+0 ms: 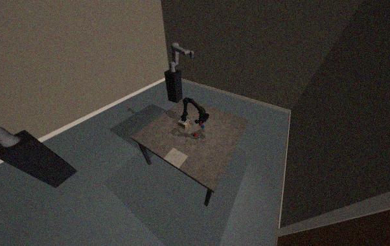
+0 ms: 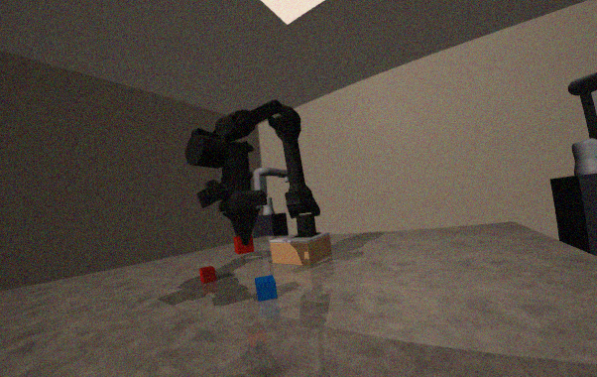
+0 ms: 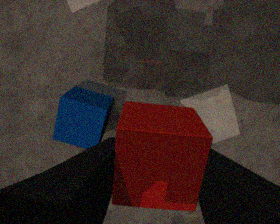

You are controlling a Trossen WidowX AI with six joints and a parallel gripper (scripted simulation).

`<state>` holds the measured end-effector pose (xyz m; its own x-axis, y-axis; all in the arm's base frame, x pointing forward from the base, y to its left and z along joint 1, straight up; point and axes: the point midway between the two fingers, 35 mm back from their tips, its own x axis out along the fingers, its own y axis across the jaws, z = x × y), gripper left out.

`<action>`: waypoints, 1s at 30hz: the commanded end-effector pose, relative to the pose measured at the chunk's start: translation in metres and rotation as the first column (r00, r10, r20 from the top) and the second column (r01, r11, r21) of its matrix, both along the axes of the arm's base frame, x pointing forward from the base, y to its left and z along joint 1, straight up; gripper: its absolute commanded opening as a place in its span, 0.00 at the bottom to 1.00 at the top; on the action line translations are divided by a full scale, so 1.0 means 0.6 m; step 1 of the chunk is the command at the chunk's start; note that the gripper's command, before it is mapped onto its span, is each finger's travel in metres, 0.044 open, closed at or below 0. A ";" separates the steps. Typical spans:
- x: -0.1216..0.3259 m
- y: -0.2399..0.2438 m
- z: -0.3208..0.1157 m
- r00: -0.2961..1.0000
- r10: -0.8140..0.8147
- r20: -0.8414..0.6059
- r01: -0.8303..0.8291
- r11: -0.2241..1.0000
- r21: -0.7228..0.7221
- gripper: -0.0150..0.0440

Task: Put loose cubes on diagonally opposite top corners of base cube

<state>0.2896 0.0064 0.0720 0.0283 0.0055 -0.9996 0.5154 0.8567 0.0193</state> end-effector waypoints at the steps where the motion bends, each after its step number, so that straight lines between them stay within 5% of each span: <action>1: 0.003 0.007 -0.004 0.994 -0.110 0.000 0.110 0.994 0.001 0.43; 14: 0.011 0.032 -0.016 0.873 -0.489 -0.005 0.489 0.872 0.013 0.43; 30: 0.018 0.063 -0.030 0.555 -0.832 -0.017 0.832 0.555 0.022 0.43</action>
